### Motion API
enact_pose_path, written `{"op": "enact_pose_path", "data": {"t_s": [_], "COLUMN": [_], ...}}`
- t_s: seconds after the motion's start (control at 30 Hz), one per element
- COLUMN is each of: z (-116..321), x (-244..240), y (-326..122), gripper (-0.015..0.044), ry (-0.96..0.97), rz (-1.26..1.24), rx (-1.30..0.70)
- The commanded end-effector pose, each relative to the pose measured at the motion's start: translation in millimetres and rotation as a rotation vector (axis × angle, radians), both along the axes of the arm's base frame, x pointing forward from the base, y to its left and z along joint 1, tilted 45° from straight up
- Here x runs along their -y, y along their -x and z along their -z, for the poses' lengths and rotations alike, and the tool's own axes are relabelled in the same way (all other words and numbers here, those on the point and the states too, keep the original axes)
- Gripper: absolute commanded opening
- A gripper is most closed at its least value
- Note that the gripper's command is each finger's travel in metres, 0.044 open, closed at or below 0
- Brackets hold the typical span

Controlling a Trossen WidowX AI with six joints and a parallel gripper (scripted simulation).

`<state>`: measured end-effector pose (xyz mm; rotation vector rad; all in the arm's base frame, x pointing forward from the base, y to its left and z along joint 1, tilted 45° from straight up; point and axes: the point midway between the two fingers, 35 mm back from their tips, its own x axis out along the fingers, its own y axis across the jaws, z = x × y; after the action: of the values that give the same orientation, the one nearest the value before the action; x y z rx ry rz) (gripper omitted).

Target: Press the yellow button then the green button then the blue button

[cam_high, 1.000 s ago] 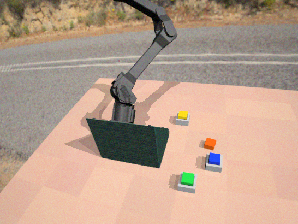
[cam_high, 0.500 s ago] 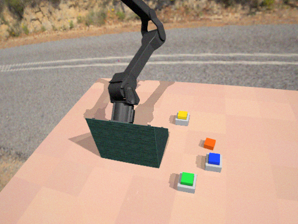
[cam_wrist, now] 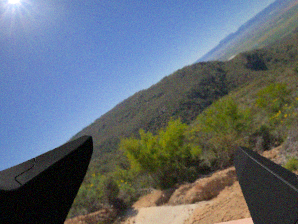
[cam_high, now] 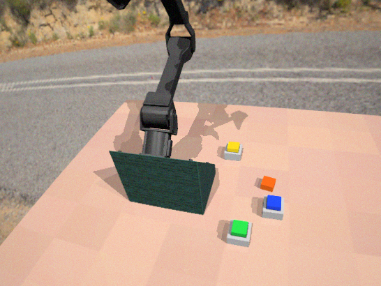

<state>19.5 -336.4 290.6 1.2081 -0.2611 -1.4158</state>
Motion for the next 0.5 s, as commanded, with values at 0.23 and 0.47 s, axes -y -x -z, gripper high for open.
{"op": "enact_pose_path", "data": {"t_s": [0.23,0.47], "z": [80.4,114.8], "x": [-92.5,-189.4], "y": [-144.8,-192.6], "gripper": [0.0400,0.0400], "ry": [-0.236,-0.333], "rz": [-0.792,-1.314], "rx": [-0.190,-0.286]}}
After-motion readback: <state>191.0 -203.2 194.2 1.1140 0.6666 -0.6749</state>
